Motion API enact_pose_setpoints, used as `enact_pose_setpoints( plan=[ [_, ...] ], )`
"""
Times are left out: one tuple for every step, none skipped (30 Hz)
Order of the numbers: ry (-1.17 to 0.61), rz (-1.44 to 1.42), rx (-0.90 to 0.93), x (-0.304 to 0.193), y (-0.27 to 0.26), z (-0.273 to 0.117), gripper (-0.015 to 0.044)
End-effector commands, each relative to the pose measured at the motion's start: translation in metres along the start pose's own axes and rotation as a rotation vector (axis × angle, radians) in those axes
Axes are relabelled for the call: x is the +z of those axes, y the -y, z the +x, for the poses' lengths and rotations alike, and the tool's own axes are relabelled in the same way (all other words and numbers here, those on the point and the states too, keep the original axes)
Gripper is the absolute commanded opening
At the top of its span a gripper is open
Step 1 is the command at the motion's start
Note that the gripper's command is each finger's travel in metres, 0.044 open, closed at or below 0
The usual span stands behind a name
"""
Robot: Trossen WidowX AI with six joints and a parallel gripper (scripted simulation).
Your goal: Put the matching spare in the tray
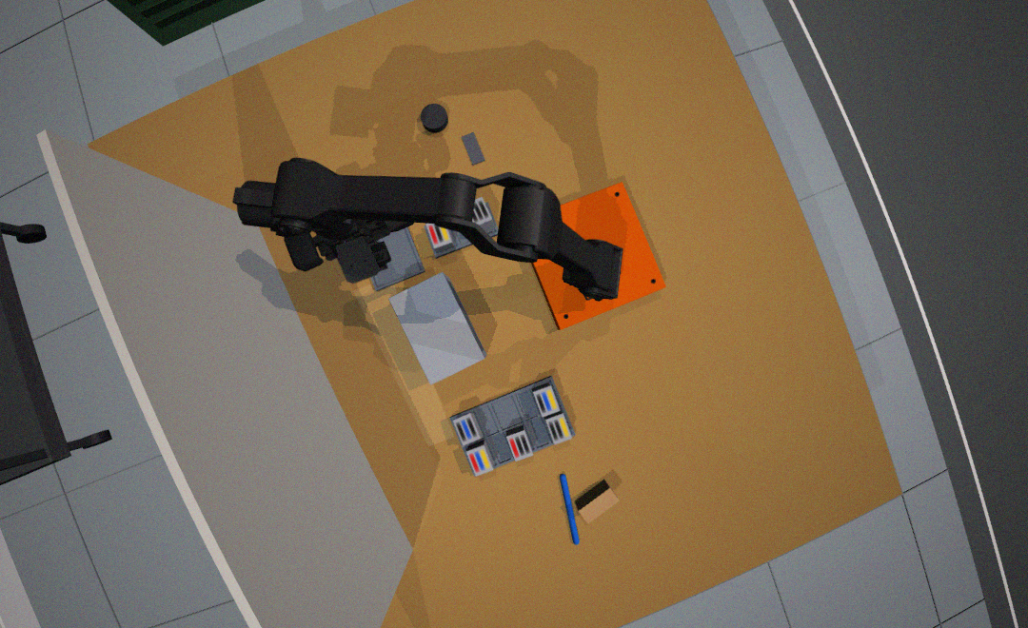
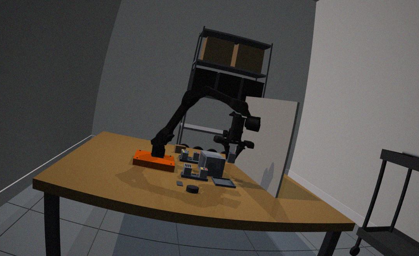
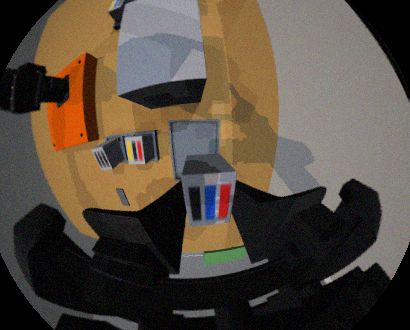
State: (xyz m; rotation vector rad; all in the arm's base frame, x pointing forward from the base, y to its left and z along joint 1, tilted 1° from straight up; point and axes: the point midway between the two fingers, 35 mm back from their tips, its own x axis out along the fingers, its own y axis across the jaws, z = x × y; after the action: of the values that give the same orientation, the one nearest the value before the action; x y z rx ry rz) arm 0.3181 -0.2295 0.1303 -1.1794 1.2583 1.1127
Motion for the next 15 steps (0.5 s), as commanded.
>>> enact_pose_setpoints(
  plan=[
    [-0.002, -0.003, 0.004, -0.001, 0.000, 0.004, 0.0000],
    [-0.002, -0.003, 0.004, -0.001, 0.000, 0.005, 0.0000],
    [-0.002, -0.003, 0.004, -0.001, 0.000, 0.006, 0.0000],
    [-0.002, -0.003, 0.004, -0.001, 0.000, 0.006, 0.0000],
    [-0.002, -0.003, 0.004, -0.001, 0.000, 0.007, 0.0000],
    [-0.002, -0.003, 0.004, -0.001, 0.000, 0.008, 0.0000],
    [-0.002, -0.003, 0.004, -0.001, 0.000, 0.009, 0.0000],
    [-0.002, -0.003, 0.004, -0.001, 0.000, 0.009, 0.0000],
    [-0.002, -0.003, 0.004, -0.001, 0.000, 0.010, 0.0000],
    [-0.002, -0.003, 0.004, -0.001, 0.000, 0.011, 0.0000],
    [-0.002, -0.003, 0.004, -0.001, 0.000, 0.012, 0.0000],
    [-0.002, -0.003, 0.004, -0.001, 0.000, 0.012, 0.0000],
    [-0.002, -0.003, 0.004, -0.001, 0.000, 0.013, 0.0000],
    [-0.002, -0.003, 0.004, -0.001, 0.000, 0.014, 0.0000],
    [-0.002, -0.003, 0.004, -0.001, 0.000, 0.015, 0.0000]
  ],
)
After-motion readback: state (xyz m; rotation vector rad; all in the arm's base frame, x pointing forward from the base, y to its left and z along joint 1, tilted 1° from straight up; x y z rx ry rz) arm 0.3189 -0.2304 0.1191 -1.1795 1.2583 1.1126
